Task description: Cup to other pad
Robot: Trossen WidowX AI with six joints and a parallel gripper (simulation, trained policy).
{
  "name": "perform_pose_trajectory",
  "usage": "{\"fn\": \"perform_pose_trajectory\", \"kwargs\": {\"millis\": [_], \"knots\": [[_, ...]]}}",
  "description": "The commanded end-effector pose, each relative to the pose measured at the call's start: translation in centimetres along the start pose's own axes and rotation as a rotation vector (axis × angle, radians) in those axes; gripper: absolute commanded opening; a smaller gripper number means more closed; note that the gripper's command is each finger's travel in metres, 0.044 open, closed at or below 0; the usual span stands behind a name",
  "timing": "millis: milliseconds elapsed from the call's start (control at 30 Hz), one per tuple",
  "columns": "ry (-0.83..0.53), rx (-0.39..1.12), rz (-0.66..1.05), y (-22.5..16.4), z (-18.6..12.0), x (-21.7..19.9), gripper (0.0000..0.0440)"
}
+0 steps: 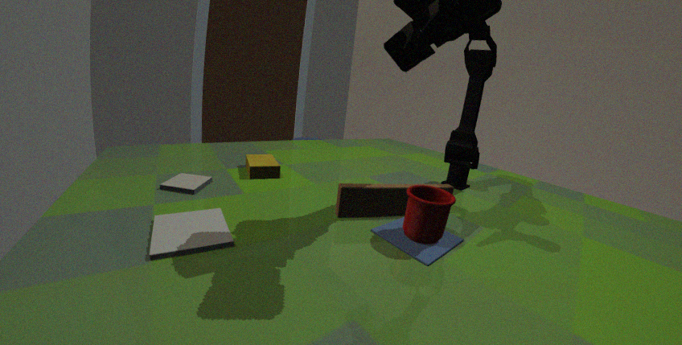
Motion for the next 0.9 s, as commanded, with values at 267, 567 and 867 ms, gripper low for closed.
{"fn": "perform_pose_trajectory", "kwargs": {"millis": [267,567,867], "knots": [[-0.105,0.118,0.131,-1.1,1.2,0.7,0.0103],[-0.214,0.2,0.222,-2.1,2.1,0.6,0.0106],[-0.341,0.266,0.293,-3.2,2.9,0.0,0.0111]]}}
Point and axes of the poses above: the point midway between the two fingers, 35 mm back from their tips, its own z axis out along the fingers, its own x axis across the jaws, y = z × x, the point moved 4 cm from there along -z, back along the fingers, and after that the axes turned 14 degrees about z, right-handed, at the moved point
